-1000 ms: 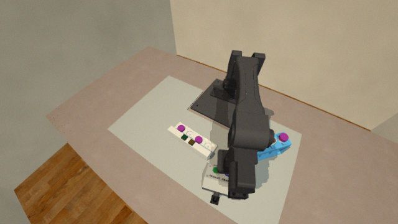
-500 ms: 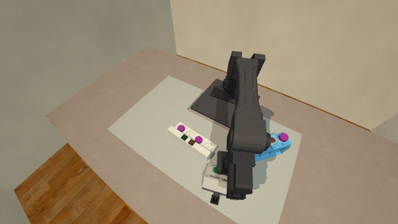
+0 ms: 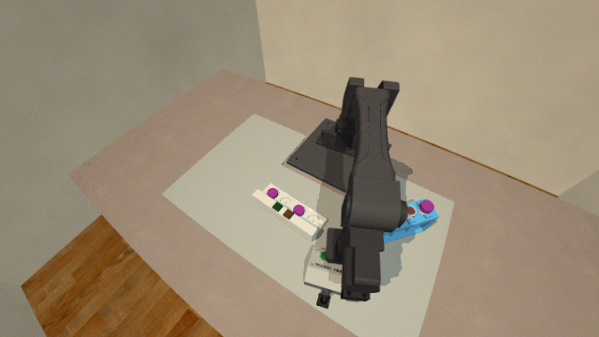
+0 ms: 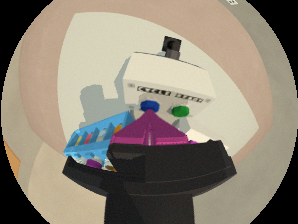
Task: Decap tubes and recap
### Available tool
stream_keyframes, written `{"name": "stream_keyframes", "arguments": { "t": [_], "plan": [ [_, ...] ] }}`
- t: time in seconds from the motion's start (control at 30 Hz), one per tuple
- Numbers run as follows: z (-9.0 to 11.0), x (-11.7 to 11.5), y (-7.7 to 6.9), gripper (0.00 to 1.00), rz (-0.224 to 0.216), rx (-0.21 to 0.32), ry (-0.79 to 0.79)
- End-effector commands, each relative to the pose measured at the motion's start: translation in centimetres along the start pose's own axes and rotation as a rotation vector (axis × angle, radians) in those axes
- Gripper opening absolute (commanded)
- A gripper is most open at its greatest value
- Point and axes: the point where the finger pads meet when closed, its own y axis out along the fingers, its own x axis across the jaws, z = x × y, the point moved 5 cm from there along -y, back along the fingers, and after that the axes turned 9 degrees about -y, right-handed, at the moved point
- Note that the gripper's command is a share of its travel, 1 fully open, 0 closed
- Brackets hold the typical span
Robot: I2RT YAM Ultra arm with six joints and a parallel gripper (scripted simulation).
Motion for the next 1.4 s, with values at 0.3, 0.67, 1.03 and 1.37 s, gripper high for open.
{"name": "stream_keyframes", "arguments": {
  "t": [0.3, 0.67, 1.03, 1.37],
  "plan": [
    [-0.1, 0.0, 0.3, 0.0, 0.003, -0.014, 0.002],
    [-0.1, 0.0, 0.8, 0.0, 0.003, -0.014, 0.002],
    [-0.1, 0.0, 0.8, 0.0, 0.003, -0.014, 0.002],
    [-0.1, 0.0, 0.8, 0.0, 0.003, -0.014, 0.002]
  ]
}}
